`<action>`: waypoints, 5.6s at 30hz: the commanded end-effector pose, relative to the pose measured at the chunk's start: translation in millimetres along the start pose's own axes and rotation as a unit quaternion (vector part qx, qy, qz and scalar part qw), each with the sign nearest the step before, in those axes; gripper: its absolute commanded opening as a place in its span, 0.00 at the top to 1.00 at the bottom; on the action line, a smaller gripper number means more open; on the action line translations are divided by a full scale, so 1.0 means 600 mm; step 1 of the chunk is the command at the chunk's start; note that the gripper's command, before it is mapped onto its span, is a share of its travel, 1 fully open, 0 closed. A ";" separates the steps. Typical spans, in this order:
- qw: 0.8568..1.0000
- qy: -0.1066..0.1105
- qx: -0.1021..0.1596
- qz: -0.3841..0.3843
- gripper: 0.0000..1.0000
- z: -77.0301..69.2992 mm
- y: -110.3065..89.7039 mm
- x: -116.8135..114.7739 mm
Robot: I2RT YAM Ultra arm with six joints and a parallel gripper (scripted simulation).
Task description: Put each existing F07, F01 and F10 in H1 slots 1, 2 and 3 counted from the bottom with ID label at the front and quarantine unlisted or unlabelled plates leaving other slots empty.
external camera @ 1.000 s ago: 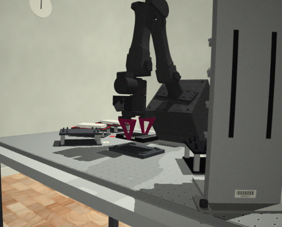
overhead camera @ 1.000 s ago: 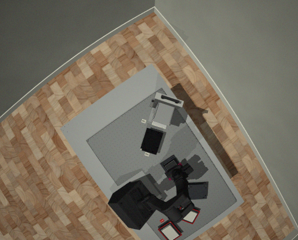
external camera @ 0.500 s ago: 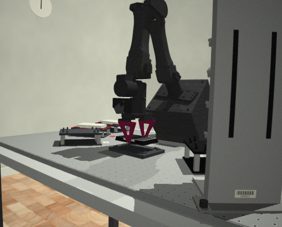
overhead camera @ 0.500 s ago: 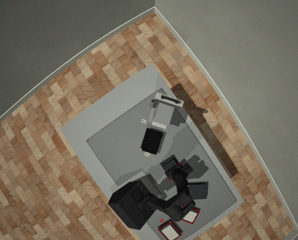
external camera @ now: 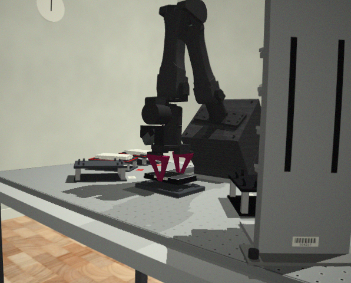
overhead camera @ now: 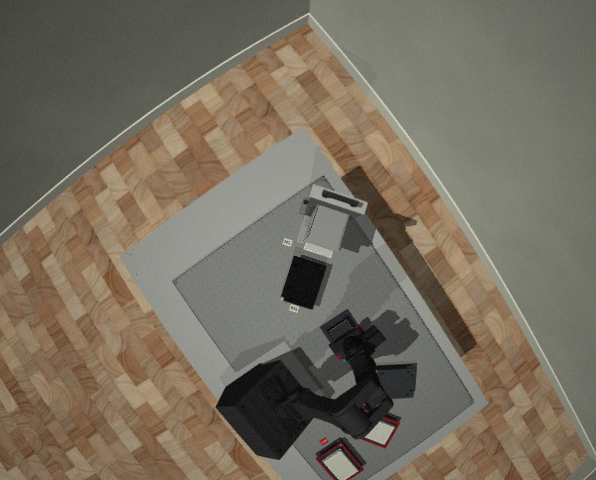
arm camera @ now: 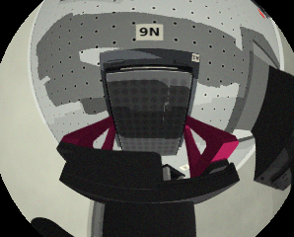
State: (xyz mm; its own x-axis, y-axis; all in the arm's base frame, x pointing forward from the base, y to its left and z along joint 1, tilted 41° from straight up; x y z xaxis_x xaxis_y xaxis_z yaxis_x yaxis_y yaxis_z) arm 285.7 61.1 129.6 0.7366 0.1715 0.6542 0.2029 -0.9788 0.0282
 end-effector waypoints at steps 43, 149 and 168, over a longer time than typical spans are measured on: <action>1.000 0.005 -0.001 0.000 0.00 0.018 0.001 0.003; 0.760 0.004 -0.004 -0.650 0.00 -0.092 0.001 0.002; 0.639 0.003 -0.004 -0.770 0.00 -0.092 0.001 0.002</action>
State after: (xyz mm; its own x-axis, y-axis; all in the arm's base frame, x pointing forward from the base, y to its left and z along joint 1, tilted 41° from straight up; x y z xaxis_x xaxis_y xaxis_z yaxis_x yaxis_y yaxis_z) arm 251.0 54.3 169.7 -0.2762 0.9564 -0.0949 0.7119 0.2699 0.6484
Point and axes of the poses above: the point where the finger pads meet when closed, its own z axis out along the fingers, its own x axis across the jaws, y = z × x, the point moved 8 cm from there along -z, back along the fingers, and after that the axes turned 6 degrees about -z, right-handed, at the moved point
